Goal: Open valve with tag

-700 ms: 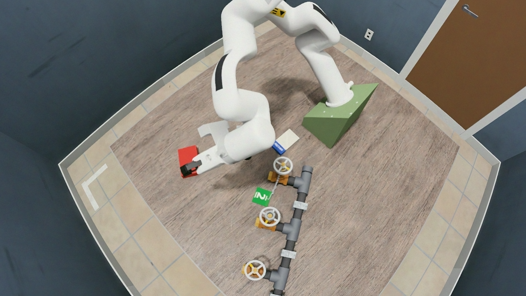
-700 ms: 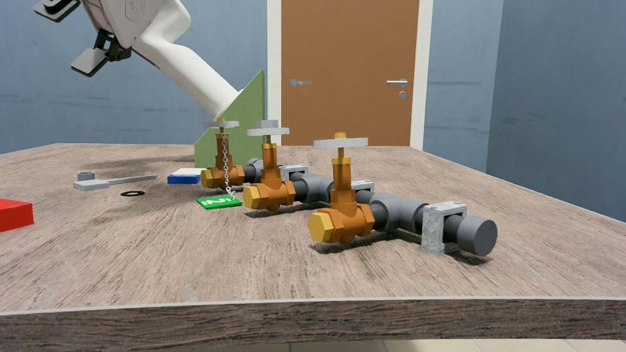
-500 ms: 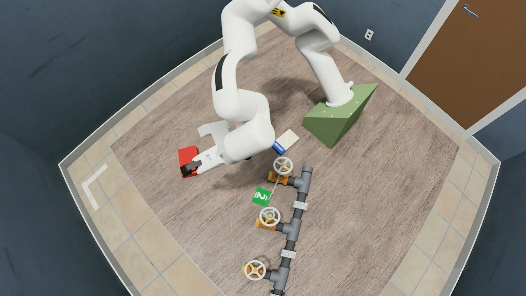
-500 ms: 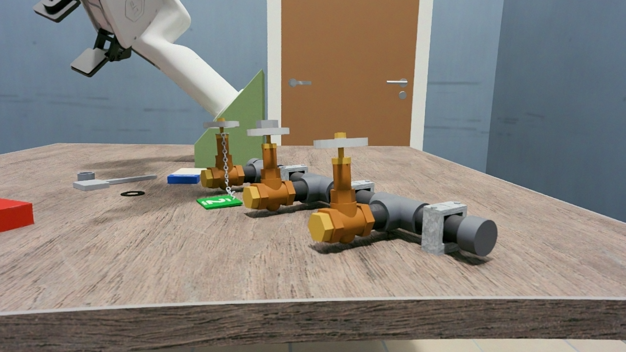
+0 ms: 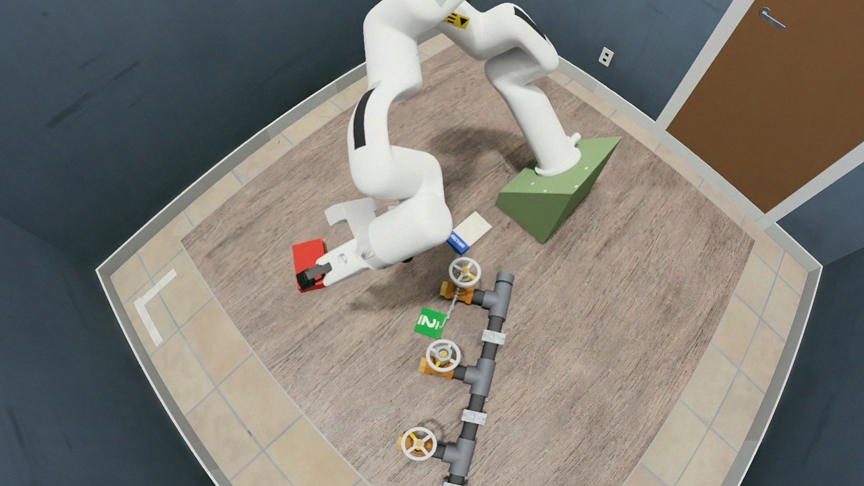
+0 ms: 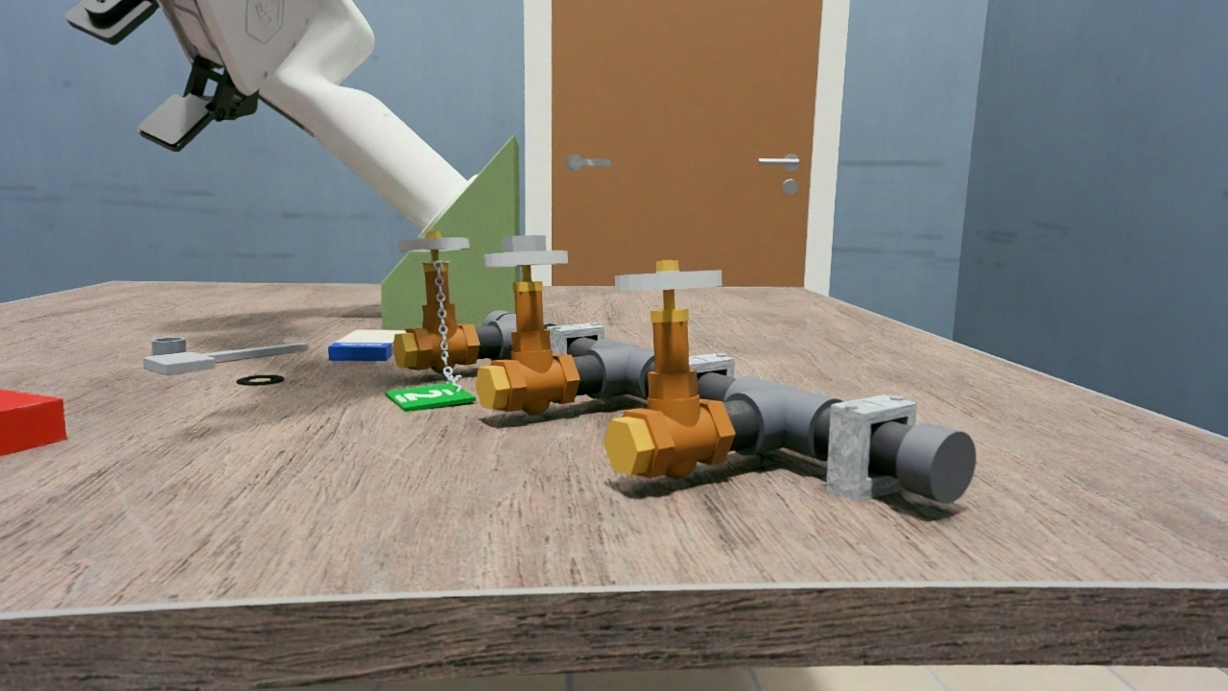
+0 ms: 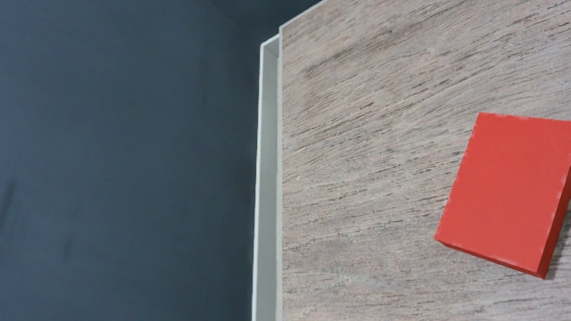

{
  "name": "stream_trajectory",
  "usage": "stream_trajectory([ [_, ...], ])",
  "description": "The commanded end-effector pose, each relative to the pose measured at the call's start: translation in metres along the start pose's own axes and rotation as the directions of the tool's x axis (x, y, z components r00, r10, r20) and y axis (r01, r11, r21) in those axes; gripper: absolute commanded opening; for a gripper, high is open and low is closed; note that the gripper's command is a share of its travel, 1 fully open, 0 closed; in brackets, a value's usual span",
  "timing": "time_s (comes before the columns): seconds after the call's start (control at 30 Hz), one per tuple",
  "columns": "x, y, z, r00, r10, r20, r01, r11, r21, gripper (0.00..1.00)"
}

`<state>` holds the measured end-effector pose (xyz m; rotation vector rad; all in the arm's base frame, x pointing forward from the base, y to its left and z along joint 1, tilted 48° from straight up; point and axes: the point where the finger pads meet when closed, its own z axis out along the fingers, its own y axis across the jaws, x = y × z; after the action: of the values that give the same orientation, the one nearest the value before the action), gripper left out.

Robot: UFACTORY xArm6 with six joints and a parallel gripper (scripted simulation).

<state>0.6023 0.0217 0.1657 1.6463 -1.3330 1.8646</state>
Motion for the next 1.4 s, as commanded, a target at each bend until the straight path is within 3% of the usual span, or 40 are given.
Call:
stream_trajectory([
  [0.0,-0.001,0.000,-0.002,1.000,-0.020,0.013,0.020,1.000,0.001,1.00],
  [0.33,-0.022,0.022,-0.022,0.943,-0.289,0.167,0.292,0.956,0.005,1.00],
  [0.4,-0.022,0.022,-0.022,0.943,-0.289,0.167,0.292,0.956,0.005,1.00],
  [0.47,-0.029,0.028,-0.028,0.903,-0.371,0.216,0.377,0.926,0.016,1.00],
  [0.7,-0.041,0.041,-0.039,0.811,-0.504,0.296,0.516,0.856,0.042,1.00],
  [0.9,-0.051,0.051,-0.049,0.710,-0.605,0.361,0.624,0.777,0.076,1.00],
  [0.97,-0.051,0.051,-0.049,0.710,-0.605,0.361,0.624,0.777,0.076,1.00],
  [1.0,-0.055,0.056,-0.053,0.657,-0.647,0.388,0.669,0.737,0.096,1.00],
  [1.37,-0.072,0.074,-0.069,0.439,-0.765,0.472,0.803,0.570,0.176,1.00],
])
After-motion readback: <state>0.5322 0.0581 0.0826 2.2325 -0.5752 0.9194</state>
